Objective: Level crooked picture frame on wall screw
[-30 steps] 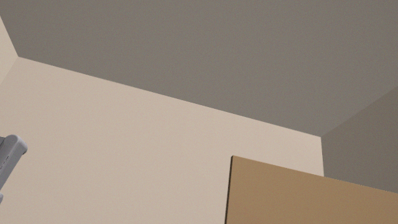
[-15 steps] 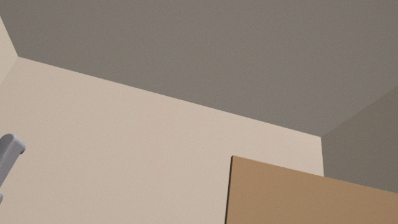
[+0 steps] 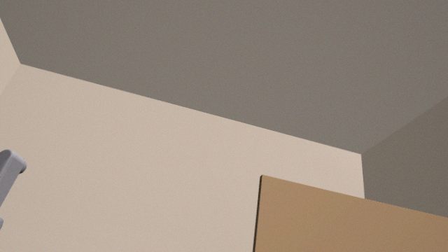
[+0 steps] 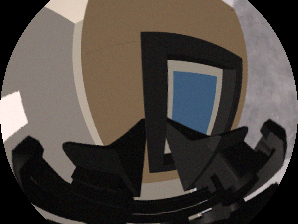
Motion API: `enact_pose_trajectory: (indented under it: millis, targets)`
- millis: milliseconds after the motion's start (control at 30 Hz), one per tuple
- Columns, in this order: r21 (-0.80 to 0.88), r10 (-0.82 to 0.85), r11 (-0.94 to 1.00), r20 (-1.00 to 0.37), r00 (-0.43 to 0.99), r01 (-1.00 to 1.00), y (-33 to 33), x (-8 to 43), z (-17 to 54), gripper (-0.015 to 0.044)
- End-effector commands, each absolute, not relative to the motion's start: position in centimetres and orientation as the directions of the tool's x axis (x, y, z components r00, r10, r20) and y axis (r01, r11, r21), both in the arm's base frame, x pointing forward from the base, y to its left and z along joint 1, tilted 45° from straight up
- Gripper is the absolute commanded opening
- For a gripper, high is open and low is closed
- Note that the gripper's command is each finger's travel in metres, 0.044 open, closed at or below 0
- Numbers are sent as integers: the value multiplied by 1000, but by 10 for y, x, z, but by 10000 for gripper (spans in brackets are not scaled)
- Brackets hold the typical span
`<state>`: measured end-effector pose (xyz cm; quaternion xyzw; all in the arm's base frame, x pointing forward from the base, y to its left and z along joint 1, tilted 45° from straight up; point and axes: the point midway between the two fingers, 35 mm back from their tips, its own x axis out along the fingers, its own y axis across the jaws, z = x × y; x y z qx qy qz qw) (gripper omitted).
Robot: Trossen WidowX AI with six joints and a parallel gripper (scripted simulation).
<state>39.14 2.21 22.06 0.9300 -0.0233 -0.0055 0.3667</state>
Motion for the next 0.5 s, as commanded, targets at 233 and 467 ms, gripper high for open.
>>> enact_pose_trajectory:
  millis: [233,467]
  targets:
    - [709,-48,-705,7,999,-38,23,391,220,26]
    - [709,-48,-705,7,999,-38,23,391,220,210]
